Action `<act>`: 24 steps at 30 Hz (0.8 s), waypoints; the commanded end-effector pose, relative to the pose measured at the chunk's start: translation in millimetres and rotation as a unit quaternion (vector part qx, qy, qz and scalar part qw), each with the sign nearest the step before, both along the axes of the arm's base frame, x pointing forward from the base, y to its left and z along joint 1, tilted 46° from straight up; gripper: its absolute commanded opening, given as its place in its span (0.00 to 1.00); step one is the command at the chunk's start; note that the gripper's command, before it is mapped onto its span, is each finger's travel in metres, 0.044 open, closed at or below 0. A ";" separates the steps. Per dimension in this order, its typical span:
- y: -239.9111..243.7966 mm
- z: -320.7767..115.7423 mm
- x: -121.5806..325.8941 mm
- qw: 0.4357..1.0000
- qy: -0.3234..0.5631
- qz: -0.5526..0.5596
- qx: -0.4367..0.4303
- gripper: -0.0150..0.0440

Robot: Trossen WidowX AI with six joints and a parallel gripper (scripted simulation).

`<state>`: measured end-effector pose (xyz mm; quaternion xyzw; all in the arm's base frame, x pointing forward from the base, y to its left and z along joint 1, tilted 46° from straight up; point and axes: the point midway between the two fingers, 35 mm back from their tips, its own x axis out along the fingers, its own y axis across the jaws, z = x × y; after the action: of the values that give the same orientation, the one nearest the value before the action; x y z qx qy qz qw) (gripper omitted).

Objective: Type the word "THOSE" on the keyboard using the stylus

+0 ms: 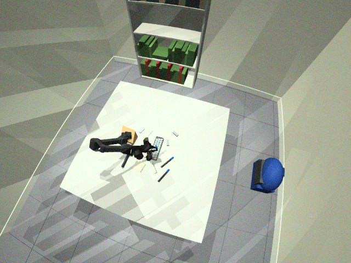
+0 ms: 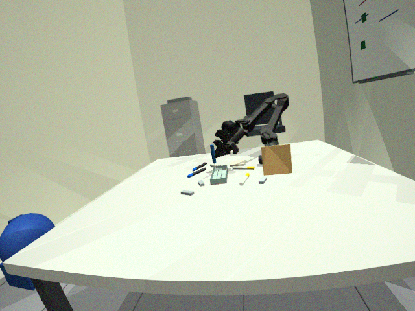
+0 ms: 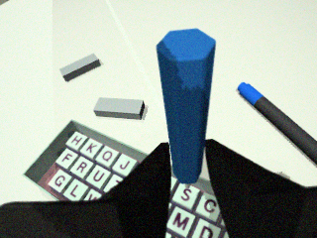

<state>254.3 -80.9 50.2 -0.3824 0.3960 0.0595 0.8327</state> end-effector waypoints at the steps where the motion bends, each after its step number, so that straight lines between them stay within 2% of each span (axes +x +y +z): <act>1: -0.4 -3.0 -1.5 1.000 0.001 0.003 0.000 0.25; 3: -0.4 -3.0 -1.5 1.000 0.001 0.003 0.000 0.25; 6: -0.9 -4.7 -1.1 1.000 0.002 0.003 0.000 0.39; 24: -6.3 -11.1 -2.2 1.000 0.002 0.003 0.000 0.39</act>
<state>253.3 -86.7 41.8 -0.3825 0.3963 0.0604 0.8325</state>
